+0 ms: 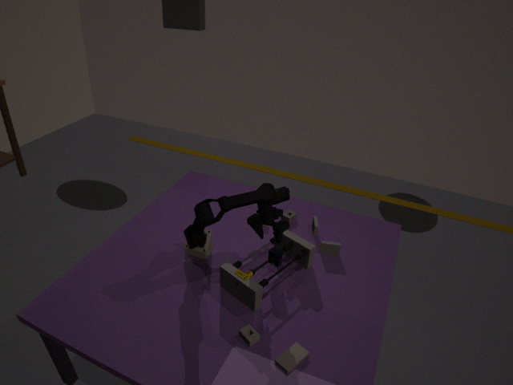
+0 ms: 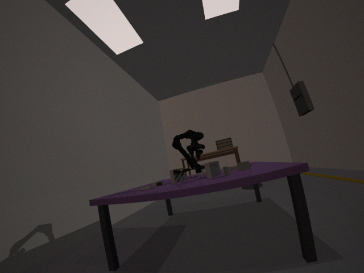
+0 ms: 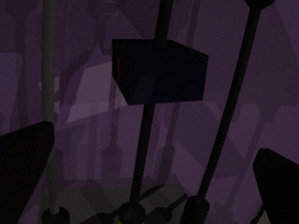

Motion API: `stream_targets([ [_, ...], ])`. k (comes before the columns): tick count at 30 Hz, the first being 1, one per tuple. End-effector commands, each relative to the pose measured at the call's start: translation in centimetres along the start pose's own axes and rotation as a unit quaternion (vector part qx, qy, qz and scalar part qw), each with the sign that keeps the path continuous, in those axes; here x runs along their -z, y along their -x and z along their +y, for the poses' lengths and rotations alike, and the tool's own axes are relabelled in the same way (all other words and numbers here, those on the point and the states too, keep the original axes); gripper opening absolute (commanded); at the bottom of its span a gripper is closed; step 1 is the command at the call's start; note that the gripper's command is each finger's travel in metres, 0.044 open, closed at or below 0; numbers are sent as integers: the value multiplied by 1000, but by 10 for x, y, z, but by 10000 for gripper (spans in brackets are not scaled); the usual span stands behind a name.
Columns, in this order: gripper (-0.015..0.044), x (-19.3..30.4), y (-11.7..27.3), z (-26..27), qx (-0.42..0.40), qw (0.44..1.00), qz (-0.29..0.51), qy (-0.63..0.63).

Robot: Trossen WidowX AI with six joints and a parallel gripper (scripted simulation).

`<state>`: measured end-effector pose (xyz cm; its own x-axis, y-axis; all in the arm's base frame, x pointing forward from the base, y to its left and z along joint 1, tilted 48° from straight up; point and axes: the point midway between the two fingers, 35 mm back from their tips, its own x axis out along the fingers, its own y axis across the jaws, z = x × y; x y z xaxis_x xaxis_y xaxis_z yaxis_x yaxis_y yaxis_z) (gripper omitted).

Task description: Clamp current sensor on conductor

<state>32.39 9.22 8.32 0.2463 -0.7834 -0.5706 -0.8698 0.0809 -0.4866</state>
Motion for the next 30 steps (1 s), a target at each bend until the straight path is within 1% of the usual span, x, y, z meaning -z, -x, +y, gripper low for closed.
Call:
stream_targets([
  [1, 440, 0, 0, 1, -2, 1000, 0, -2],
  [15, 440, 5, 1, 0, -1, 1000, -9, -12],
  [22, 440, 48, 13, 5, -12, 986, -106, -129],
  [30, 440, 88, 19, 20, -12, 941, -225, -254],
])
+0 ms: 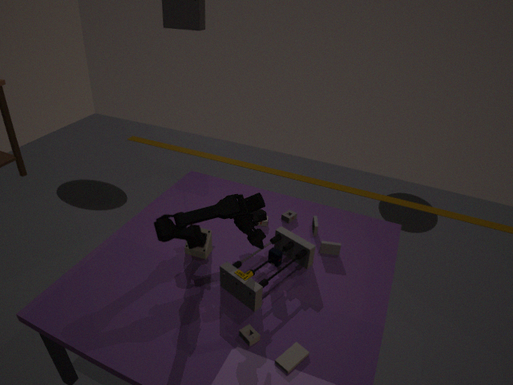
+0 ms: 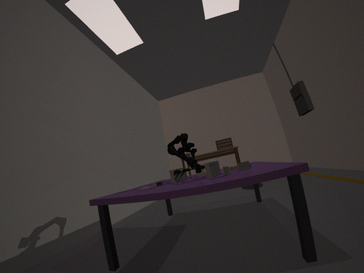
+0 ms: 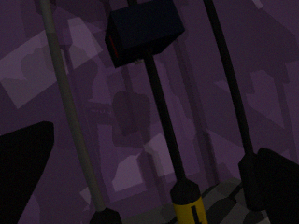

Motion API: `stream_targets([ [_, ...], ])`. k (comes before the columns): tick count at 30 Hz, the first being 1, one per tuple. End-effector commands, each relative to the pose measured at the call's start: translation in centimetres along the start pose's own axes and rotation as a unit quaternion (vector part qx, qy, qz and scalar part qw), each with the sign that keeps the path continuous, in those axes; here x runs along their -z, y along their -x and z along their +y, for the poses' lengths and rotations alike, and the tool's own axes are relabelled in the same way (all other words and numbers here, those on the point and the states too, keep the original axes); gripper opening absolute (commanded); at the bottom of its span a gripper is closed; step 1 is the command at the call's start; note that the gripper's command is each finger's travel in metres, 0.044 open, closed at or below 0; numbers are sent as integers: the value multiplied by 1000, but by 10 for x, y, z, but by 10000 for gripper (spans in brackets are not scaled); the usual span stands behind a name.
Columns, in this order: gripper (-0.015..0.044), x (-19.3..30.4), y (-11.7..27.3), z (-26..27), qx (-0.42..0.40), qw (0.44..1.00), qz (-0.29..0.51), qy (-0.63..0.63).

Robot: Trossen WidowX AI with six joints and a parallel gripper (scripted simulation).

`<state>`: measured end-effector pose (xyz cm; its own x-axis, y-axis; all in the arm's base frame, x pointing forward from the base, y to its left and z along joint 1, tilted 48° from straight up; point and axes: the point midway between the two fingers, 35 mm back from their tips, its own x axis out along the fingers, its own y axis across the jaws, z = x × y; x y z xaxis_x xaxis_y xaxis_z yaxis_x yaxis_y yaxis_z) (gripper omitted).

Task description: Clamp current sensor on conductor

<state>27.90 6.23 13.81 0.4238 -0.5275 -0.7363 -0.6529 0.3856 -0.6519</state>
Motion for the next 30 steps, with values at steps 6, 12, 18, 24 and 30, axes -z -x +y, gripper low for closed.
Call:
stream_targets([
  [6, 440, 39, 15, 9, 2, 979, -150, -139],
  [12, 440, 55, 21, 17, 15, 945, -247, -215],
  [18, 440, 52, 21, 13, 14, 956, -221, -194],
  [24, 440, 52, 21, 13, 14, 956, -221, -194],
  [30, 440, 51, 21, 13, 13, 957, -218, -192],
])
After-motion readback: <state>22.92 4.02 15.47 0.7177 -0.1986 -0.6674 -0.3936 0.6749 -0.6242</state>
